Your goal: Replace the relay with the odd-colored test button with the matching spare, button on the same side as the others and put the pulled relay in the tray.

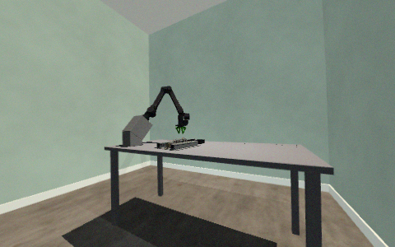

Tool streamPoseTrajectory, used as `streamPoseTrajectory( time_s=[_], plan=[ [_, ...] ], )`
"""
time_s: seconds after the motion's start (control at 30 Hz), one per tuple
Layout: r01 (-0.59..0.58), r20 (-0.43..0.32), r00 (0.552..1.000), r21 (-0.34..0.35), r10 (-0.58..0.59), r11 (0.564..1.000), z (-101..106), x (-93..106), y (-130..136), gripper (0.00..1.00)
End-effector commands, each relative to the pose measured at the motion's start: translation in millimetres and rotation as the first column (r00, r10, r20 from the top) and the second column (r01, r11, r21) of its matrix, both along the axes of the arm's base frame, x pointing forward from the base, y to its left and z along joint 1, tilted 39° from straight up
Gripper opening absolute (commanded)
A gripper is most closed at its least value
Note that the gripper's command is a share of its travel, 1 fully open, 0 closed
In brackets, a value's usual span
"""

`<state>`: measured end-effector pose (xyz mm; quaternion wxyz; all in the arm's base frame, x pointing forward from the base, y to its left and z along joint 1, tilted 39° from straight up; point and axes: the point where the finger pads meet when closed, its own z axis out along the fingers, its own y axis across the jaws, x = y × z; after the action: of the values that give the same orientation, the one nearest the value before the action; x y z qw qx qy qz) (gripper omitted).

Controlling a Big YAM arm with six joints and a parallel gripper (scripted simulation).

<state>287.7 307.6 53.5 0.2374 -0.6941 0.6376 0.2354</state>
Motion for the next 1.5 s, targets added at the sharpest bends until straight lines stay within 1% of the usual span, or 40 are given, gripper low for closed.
streamPoseTrajectory(
  time_s=[0.0, 0.8, 0.97, 1.47],
  plan=[
    [0.013, -0.002, 1.000, -0.001, -0.013, 1.000, 1.5, 6.4, -7.4, 0.59],
    [0.015, -0.006, 1.000, -0.003, -0.015, 1.000, -0.1, 4.7, -8.5, 0.59],
    [0.014, 0.005, 1.000, 0.004, -0.014, 1.000, -0.4, 3.6, -9.4, 0.59],
    [0.014, 0.040, 0.999, 0.028, -0.015, 1.000, 11.9, 13.8, -2.8, 0.59]
  ],
)
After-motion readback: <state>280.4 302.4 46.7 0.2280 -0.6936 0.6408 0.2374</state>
